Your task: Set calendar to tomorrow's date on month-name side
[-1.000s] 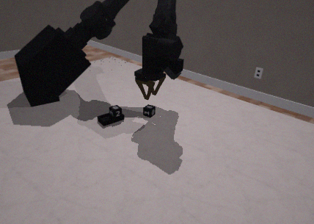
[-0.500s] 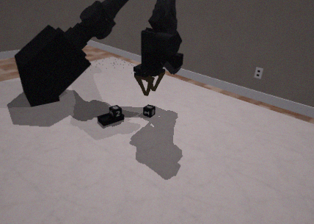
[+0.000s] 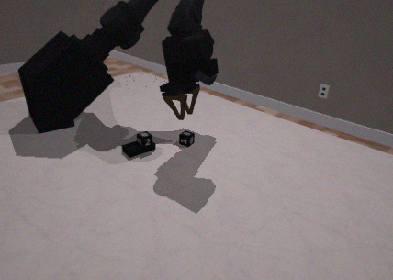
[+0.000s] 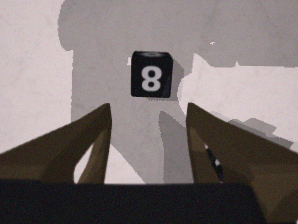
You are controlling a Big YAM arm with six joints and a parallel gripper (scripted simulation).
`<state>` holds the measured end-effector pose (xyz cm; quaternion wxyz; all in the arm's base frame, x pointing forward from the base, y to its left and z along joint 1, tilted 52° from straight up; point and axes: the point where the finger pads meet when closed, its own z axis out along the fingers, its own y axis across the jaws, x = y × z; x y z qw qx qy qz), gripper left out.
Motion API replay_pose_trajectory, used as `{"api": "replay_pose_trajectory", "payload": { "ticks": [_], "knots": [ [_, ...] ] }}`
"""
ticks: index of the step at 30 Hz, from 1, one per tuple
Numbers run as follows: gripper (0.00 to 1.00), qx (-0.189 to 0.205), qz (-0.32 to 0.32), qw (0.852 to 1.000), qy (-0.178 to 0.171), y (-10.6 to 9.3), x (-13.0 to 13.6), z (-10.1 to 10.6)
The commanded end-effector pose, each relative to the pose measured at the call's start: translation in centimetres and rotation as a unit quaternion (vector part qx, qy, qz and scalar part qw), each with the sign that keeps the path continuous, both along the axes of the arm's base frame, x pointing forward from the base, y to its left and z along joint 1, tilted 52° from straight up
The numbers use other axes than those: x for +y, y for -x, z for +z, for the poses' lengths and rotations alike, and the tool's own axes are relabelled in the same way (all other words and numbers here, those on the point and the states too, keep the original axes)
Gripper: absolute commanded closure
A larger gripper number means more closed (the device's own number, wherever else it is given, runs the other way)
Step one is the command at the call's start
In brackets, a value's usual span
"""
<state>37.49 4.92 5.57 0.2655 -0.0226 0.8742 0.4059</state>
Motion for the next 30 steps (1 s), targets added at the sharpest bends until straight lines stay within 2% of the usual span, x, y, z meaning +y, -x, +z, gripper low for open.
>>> {"api": "replay_pose_trajectory", "payload": {
  "ticks": [1,7,11,14,20,30],
  "knots": [
    [0.53,-0.011,-0.043,0.999,-0.016,-0.8,-1.4,1.2],
    [0.53,-0.021,-0.046,0.999,-0.015,-1.7,-1.7,1.6],
    [0.53,-0.008,-0.049,0.999,-0.018,-0.6,-1.4,0.6],
    [0.53,-0.009,-0.057,0.998,-0.018,-0.6,-1.4,0.0],
    [0.53,-0.034,-0.070,0.997,-0.024,-0.6,-0.2,-0.4],
    [0.53,-0.076,-0.112,0.990,-0.042,-0.4,-0.1,0.0]
  ]
}}
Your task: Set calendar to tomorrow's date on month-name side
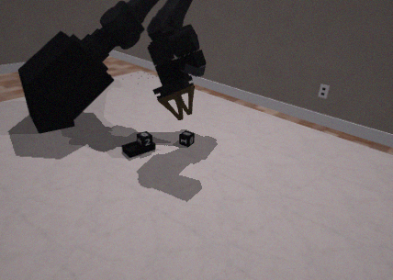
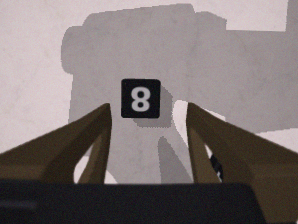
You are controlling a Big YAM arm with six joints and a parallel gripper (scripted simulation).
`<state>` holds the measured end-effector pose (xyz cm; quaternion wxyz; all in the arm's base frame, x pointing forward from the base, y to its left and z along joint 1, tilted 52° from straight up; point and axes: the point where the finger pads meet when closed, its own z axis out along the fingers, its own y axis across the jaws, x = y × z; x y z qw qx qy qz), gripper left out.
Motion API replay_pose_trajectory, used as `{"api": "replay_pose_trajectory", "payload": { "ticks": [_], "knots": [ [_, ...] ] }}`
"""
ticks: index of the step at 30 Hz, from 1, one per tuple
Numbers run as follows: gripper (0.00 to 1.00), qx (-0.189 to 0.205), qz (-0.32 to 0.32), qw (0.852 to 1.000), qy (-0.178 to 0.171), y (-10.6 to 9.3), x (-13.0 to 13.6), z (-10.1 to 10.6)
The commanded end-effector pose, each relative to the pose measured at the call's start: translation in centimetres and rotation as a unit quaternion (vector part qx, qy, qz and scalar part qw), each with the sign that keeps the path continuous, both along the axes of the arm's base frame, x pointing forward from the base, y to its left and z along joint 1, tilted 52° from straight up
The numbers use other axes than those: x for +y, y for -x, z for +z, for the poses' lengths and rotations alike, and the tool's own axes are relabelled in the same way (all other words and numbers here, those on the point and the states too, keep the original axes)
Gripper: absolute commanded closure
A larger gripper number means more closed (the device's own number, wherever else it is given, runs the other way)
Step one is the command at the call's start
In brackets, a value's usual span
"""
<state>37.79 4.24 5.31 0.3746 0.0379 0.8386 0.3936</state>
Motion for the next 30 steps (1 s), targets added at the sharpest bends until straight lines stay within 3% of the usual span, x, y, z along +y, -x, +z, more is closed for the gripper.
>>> {"api": "replay_pose_trajectory", "payload": {
  "ticks": [1,8,12,30],
  "knots": [
    [0.53,-0.001,-0.014,1.000,-0.023,0.0,0.6,0.3],
    [0.53,-0.021,-0.022,0.999,-0.027,-0.7,0.5,1.2],
    [0.53,-0.006,-0.022,0.999,-0.030,-0.2,0.6,0.6],
    [0.53,-0.064,-0.083,0.994,-0.041,0.0,0.7,-0.2]
  ]
}}
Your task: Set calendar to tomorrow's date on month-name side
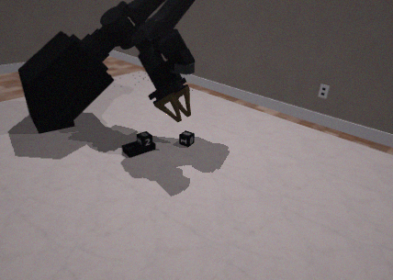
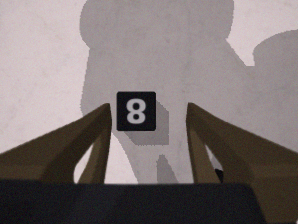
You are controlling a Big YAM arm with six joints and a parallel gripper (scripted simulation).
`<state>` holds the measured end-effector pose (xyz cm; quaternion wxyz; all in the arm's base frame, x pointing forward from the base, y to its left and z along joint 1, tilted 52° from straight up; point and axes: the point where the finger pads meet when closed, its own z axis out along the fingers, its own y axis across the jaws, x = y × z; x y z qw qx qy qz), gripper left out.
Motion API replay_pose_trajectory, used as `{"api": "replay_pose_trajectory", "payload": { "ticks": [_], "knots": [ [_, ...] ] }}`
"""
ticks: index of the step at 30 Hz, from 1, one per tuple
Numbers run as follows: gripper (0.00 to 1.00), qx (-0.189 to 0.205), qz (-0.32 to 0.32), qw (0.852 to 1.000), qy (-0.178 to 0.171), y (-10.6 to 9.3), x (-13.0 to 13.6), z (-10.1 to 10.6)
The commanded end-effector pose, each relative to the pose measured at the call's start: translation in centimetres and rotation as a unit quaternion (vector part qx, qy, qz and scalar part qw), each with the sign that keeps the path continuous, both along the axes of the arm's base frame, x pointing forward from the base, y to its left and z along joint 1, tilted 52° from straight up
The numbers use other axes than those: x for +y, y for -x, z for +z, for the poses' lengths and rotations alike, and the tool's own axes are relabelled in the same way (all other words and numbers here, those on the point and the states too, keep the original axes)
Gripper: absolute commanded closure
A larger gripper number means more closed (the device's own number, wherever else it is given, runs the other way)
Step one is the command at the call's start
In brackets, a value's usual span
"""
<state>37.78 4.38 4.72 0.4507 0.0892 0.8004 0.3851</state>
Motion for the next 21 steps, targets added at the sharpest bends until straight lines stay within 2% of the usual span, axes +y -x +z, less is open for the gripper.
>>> {"api": "replay_pose_trajectory", "payload": {
  "ticks": [1,9,13,15,16,21],
  "knots": [
    [0.53,-0.013,-0.009,1.000,-0.019,0.0,0.6,0.5],
    [0.53,-0.040,-0.034,0.998,-0.033,0.5,0.6,1.0],
    [0.53,-0.054,-0.034,0.997,-0.033,0.1,0.6,1.8],
    [0.53,-0.054,-0.034,0.997,-0.033,0.1,0.6,1.8],
    [0.53,-0.042,-0.035,0.998,-0.034,0.2,0.6,1.3],
    [0.53,-0.044,-0.035,0.998,-0.034,0.2,0.6,1.4]
  ]
}}
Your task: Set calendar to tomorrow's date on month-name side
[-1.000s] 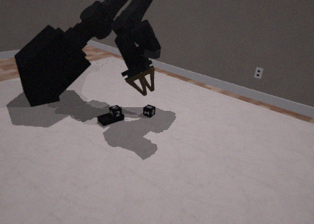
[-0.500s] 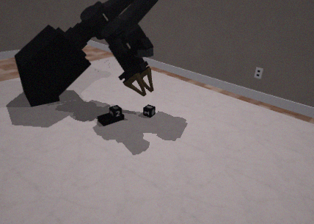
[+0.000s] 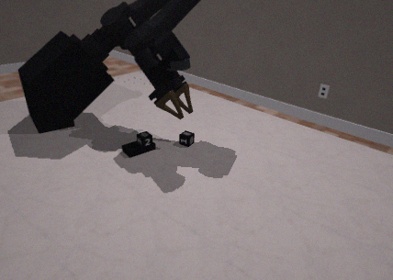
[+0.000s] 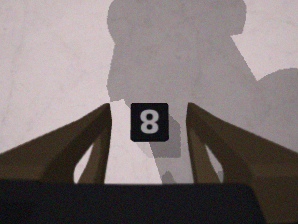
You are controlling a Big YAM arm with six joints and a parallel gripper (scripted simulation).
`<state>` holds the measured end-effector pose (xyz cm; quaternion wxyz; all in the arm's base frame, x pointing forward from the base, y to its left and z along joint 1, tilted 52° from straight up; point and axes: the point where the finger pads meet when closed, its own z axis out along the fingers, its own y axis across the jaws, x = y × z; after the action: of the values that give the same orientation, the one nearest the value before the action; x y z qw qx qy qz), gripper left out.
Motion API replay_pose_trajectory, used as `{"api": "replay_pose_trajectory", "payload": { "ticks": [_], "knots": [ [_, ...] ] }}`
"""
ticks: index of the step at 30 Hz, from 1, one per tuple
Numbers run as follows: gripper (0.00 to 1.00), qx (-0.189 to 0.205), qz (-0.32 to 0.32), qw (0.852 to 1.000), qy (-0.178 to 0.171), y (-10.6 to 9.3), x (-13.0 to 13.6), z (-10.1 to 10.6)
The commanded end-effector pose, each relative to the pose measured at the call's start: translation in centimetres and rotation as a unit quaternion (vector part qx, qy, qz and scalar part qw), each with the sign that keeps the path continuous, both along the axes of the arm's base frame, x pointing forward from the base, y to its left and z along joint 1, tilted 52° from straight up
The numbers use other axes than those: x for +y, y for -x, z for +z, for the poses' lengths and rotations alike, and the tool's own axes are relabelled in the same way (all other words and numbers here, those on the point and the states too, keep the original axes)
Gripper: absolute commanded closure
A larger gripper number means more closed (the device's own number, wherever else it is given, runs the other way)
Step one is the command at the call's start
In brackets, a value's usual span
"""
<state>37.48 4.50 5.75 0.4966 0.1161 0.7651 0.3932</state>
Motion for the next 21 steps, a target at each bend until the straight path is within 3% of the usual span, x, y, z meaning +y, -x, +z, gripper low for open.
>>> {"api": "replay_pose_trajectory", "payload": {
  "ticks": [1,21],
  "knots": [
    [0.53,-0.002,0.004,1.000,-0.006,-0.14,0.50,0.36],
    [0.53,-0.004,0.003,1.000,-0.005,-0.36,0.91,-0.15]
  ]
}}
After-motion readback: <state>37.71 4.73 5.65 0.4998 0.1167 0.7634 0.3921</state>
